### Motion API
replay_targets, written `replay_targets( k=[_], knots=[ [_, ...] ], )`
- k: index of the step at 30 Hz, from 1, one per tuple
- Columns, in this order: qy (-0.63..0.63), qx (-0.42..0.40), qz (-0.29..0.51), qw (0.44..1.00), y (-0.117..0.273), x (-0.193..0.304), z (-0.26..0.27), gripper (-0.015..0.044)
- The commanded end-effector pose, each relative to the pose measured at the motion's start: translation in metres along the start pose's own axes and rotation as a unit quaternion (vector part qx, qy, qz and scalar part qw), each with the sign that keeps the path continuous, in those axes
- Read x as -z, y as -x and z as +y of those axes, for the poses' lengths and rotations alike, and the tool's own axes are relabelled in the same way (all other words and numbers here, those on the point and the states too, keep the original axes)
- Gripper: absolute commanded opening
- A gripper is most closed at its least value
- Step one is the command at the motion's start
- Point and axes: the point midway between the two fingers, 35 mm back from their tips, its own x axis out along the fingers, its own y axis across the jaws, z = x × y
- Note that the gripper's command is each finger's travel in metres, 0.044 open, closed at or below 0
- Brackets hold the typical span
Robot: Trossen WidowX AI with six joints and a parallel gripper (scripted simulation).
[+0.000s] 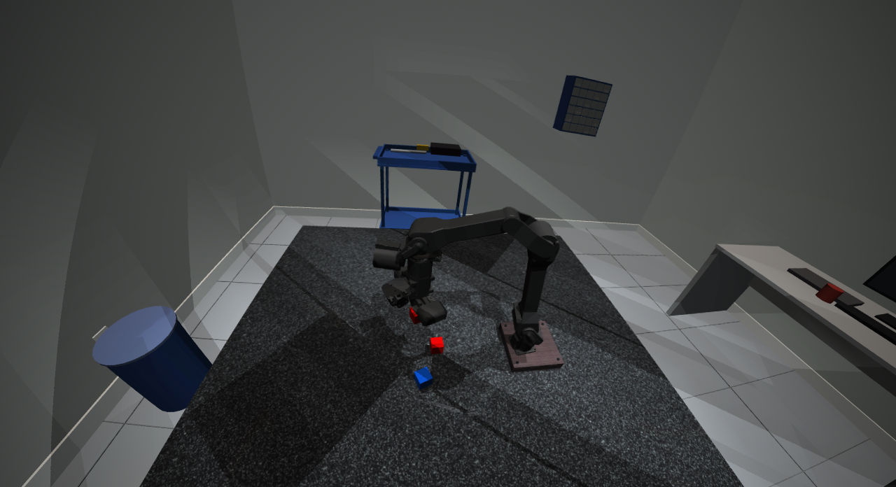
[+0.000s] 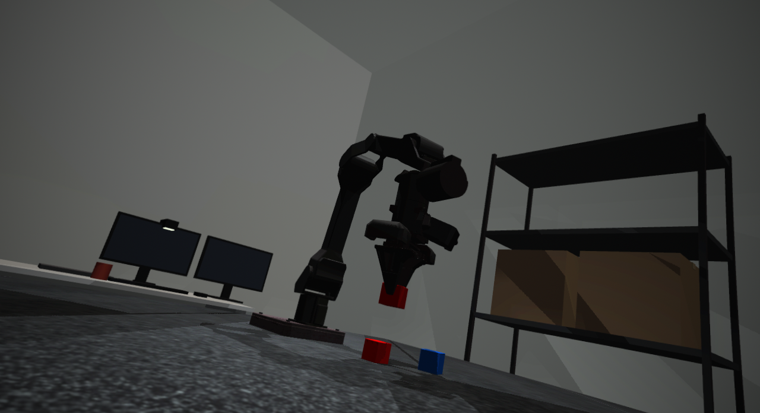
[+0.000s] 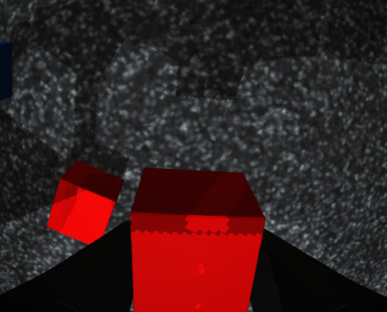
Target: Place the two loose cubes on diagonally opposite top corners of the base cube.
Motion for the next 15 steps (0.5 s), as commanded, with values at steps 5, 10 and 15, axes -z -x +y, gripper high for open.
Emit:
replay_targets(
  k=[5, 10, 15],
  knots=[
    [-0.076, -0.002, -0.002, 0.997, -0.005, -0.014, 0.019, 0.0105],
    [-0.128, -0.003, -0.002, 0.992, -0.008, -0.023, 0.032, 0.0105],
    [-0.179, -0.004, -0.003, 0.984, -0.011, -0.031, 0.046, 0.0105]
  ],
)
